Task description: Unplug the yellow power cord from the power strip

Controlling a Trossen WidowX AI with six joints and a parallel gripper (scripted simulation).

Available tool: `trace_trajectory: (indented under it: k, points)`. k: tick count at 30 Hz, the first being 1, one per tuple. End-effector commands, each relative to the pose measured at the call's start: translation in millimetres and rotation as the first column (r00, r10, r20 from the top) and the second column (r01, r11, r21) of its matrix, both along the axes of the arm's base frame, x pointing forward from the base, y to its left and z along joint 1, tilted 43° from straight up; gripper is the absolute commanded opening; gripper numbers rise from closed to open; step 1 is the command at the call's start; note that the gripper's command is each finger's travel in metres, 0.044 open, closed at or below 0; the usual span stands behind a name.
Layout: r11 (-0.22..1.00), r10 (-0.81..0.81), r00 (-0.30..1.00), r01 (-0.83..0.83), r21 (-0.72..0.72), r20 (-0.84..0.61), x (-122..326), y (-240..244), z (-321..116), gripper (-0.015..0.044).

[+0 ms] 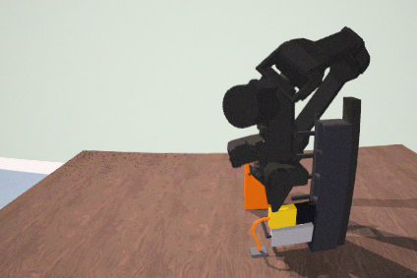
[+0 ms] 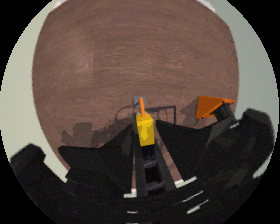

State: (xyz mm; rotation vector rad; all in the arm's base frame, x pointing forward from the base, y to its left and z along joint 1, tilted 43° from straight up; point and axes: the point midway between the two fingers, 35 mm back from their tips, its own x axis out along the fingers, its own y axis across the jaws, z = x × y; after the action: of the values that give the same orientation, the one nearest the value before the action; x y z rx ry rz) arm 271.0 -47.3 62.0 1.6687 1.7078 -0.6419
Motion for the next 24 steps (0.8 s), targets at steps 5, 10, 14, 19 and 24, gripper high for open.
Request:
trace_trajectory:
  k: [5, 10, 14, 19, 24]
  points:
    - [1.000, -0.004, 1.000, 0.004, 0.010, -0.010, -3.5, 7.7, 4.6, 0.0160]
    - [1.000, -0.004, 1.000, 0.004, 0.010, -0.010, -3.4, 9.3, 3.0, 0.0160]
    - [1.000, -0.004, 1.000, 0.004, 0.010, -0.009, -3.3, 13.1, -1.1, 0.0160]
    - [1.000, -0.004, 1.000, 0.004, 0.010, -0.009, -3.2, 15.9, -4.1, 0.0160]
    - [1.000, 0.001, 1.000, -0.001, 0.004, -0.005, -2.3, 13.8, -2.4, 0.0081]
